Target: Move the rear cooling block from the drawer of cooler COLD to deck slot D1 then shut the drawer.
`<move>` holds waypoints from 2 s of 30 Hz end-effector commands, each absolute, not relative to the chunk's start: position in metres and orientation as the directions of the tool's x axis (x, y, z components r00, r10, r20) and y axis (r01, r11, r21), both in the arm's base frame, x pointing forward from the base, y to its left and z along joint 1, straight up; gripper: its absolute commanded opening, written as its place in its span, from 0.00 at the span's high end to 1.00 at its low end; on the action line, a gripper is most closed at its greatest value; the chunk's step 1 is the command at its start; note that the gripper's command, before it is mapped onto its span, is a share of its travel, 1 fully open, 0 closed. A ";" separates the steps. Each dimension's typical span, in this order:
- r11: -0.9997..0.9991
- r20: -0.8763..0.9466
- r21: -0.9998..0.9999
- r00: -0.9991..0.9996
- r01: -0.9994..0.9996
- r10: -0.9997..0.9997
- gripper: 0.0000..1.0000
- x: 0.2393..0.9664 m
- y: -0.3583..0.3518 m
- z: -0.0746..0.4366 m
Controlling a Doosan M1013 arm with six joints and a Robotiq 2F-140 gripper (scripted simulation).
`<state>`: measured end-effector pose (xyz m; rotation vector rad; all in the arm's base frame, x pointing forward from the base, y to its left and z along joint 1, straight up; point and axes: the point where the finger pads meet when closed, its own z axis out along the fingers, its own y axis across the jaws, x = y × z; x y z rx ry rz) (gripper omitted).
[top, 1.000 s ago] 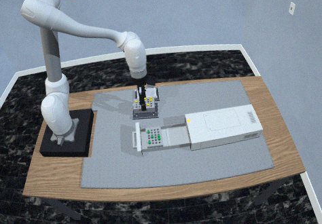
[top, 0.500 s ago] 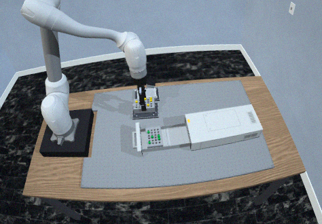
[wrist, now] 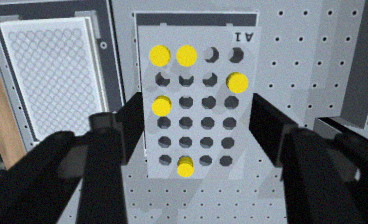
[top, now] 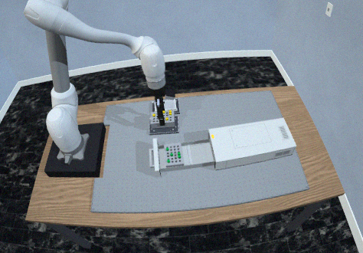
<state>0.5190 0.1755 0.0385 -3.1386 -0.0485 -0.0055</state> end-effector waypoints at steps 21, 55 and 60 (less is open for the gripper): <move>-1.000 0.005 -0.003 1.000 0.031 0.031 0.90 0.519 0.176 0.036; -1.000 0.005 -0.003 1.000 0.031 0.031 0.90 0.519 0.176 0.031; -1.000 0.005 -0.003 1.000 0.031 0.031 0.90 0.519 0.176 0.030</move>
